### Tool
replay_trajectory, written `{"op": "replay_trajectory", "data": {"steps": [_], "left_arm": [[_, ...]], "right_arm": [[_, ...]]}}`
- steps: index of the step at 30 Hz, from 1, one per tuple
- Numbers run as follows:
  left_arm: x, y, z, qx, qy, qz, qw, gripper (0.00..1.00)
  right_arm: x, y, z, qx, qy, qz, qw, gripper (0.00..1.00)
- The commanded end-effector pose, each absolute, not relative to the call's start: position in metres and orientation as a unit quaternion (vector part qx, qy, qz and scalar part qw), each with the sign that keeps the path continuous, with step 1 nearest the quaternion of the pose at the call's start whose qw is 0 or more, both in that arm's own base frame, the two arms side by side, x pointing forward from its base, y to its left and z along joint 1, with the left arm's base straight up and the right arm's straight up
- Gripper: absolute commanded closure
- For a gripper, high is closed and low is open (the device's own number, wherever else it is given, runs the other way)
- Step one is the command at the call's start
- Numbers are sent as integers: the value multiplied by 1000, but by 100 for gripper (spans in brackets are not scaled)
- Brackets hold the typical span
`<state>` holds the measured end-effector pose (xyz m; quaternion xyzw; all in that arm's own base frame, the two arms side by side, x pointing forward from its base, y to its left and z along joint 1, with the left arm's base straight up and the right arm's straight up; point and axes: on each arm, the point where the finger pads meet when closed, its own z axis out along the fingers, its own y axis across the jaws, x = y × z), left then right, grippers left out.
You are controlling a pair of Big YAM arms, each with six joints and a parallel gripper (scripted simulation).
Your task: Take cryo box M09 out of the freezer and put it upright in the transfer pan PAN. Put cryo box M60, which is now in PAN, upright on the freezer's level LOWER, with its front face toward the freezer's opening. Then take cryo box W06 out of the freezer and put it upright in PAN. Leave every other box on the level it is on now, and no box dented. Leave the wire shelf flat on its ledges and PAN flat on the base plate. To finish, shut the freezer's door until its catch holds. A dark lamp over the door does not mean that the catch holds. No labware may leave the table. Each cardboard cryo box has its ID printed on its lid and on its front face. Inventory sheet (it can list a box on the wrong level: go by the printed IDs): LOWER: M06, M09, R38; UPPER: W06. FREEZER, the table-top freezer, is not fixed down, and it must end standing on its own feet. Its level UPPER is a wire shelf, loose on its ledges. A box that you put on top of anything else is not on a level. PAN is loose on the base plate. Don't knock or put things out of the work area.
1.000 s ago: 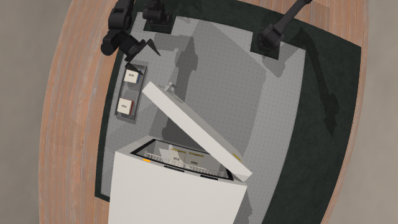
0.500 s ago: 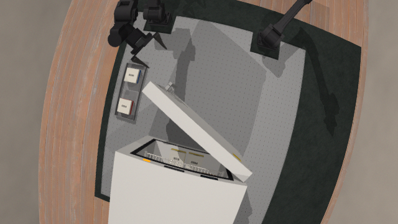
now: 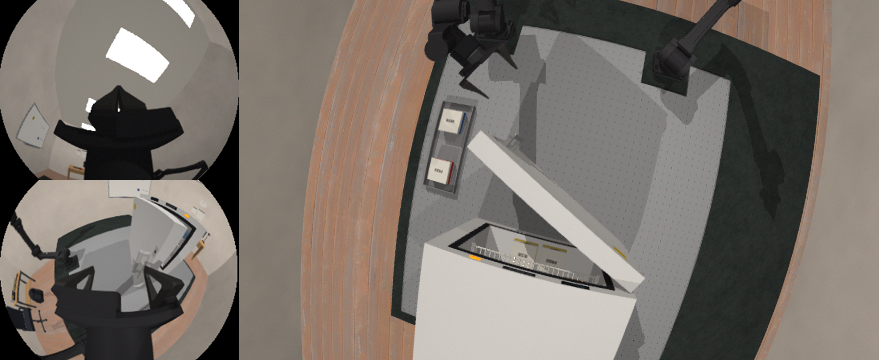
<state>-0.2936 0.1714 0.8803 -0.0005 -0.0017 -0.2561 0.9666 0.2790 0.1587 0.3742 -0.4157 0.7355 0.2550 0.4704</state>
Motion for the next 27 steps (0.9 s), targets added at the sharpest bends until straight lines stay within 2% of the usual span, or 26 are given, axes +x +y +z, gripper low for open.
{"op": "replay_trajectory", "data": {"steps": [1, 15, 16, 27], "left_arm": [[-279, 163, 885, 4, 14, -262, 965, 100], [-279, 163, 885, 4, 14, -262, 965, 100], [-279, 163, 885, 4, 14, -262, 965, 100], [-279, 163, 885, 4, 14, -262, 965, 100]], "right_arm": [[276, 170, 376, -393, 739, 248, 488, 0], [305, 236, 303, -133, 829, 94, 535, 0], [312, 249, 336, -98, 819, 100, 557, 0], [320, 272, 298, 100, 833, -34, 544, 0]]}}
